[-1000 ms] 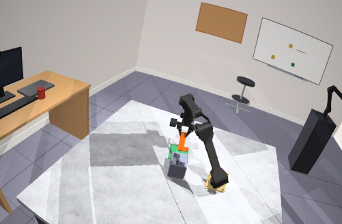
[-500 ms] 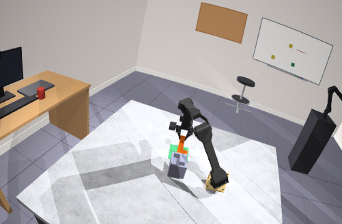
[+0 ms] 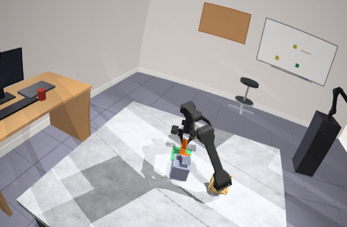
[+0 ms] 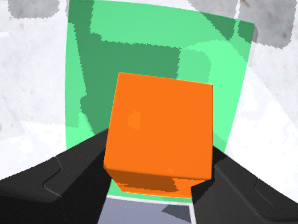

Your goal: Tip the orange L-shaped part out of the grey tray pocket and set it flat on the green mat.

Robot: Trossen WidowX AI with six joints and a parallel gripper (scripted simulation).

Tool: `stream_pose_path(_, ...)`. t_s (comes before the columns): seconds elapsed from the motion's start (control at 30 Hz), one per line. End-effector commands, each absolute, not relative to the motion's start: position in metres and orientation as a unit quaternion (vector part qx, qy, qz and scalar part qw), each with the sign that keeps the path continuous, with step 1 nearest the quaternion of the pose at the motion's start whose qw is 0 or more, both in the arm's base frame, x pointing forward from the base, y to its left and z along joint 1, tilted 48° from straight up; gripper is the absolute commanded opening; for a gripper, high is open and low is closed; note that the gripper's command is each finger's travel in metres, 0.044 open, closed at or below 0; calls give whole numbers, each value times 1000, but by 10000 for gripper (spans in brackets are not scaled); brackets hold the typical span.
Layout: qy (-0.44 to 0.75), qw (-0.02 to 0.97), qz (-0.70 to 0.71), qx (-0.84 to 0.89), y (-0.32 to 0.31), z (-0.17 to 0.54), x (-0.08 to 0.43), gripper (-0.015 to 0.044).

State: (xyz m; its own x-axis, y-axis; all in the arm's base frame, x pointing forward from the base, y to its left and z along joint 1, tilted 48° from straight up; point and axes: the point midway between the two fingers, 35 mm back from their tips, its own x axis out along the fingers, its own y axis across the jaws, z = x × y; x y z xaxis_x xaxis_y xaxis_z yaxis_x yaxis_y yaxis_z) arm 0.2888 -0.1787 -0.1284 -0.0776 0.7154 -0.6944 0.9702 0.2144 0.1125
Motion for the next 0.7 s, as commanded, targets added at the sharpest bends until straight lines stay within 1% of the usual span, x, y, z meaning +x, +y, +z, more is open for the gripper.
stream_pose_path(0.0, 707, 327, -195, 596, -179, -128, 289, 131)
stream_pose_path(0.17, 707, 327, -196, 596, -180, -127, 289, 262)
stream_pose_path(0.33, 698, 329, -205, 602, -209, -101, 294, 394)
stream_pose_path(0.47, 688, 331, -216, 608, -239, -68, 295, 400)
stream_pose_path(0.67, 682, 337, -218, 611, -241, -70, 296, 400)
